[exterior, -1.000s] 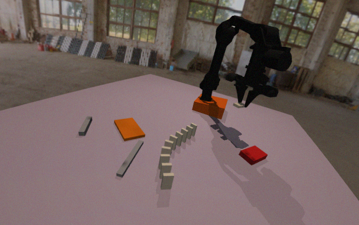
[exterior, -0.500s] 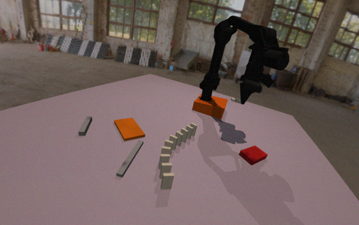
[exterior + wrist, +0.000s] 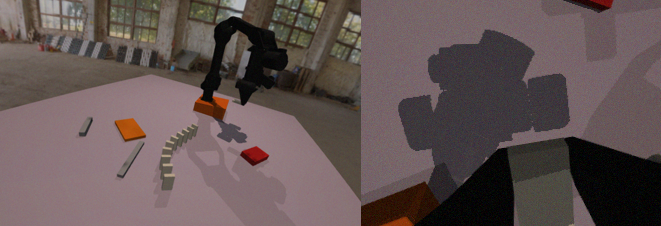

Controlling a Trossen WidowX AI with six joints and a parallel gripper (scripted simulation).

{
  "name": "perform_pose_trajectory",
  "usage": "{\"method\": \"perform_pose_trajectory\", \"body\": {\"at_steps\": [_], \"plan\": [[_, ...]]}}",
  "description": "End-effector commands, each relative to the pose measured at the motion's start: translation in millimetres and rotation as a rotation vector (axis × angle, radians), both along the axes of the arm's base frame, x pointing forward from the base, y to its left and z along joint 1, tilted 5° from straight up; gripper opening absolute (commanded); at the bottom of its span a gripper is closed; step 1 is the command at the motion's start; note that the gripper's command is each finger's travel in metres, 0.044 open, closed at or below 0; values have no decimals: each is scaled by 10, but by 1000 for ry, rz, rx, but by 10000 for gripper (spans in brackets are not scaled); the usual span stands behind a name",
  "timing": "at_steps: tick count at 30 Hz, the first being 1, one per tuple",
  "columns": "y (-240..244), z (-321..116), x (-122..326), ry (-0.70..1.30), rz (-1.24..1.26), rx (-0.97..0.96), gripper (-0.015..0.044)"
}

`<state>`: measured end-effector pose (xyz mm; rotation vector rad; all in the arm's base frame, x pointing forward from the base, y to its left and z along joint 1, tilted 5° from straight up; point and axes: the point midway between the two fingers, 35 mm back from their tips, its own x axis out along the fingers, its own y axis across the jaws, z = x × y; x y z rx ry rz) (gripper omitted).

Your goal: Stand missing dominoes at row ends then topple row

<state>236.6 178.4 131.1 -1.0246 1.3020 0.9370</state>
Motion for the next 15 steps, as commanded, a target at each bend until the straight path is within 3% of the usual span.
{"method": "perform_pose_trajectory", "body": {"at_steps": [1, 15], "plan": [[8, -88, 37, 1, -25, 56, 107], [102, -373, 254, -30, -119, 361, 107]]}}
